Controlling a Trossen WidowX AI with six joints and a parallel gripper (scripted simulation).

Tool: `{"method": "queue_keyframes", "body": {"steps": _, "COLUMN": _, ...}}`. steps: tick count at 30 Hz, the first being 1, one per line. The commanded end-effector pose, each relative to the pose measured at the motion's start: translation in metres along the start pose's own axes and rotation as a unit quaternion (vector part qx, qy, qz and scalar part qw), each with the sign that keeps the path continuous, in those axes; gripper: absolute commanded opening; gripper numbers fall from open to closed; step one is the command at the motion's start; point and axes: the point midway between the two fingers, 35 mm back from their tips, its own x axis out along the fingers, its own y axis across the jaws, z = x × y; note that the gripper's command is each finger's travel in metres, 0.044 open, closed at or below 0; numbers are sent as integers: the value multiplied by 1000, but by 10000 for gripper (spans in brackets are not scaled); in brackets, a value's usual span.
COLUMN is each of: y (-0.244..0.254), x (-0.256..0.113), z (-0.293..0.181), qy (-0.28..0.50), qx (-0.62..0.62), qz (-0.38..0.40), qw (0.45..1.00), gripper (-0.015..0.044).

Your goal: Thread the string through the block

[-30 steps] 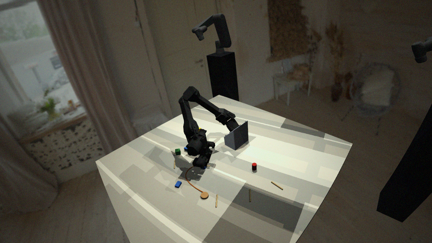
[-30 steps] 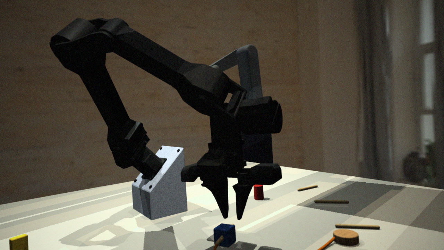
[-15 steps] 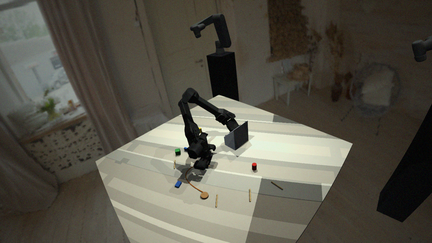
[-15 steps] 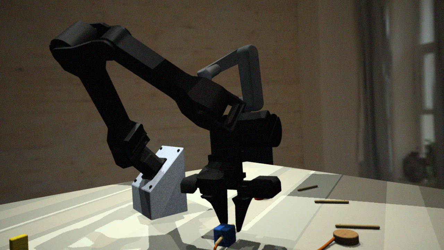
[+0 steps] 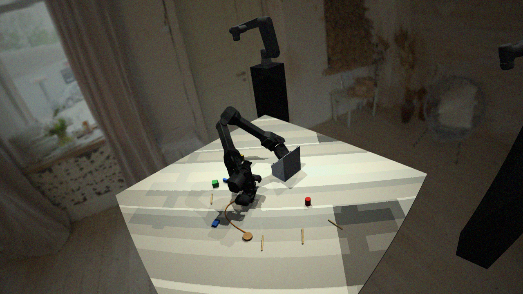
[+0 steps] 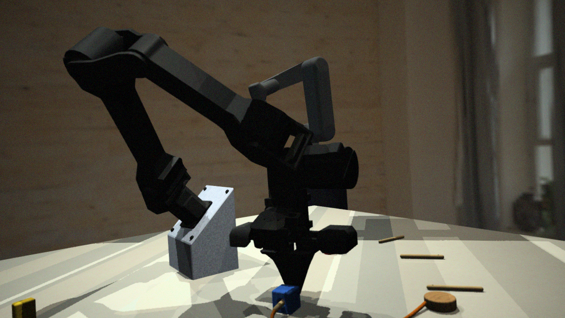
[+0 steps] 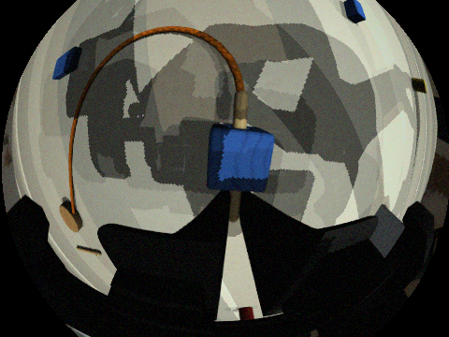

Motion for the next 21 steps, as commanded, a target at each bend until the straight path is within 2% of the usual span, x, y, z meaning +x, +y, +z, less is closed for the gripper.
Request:
{"method": "queue_keyframes", "body": {"steps": 1, "y": 0, "x": 0, "z": 0, "qy": 0, "qx": 0, "qz": 0, "qw": 1000, "gripper": 0}}
{"method": "queue_keyframes", "body": {"steps": 9, "y": 1, "x": 2, "z": 0, "qy": -42, "qx": 15, "qz": 0, "qw": 999, "gripper": 0}}
{"method": "queue_keyframes", "body": {"steps": 21, "y": 1, "x": 2, "z": -8, "qy": -42, "qx": 16, "qz": 2, "qw": 999, "gripper": 0}}
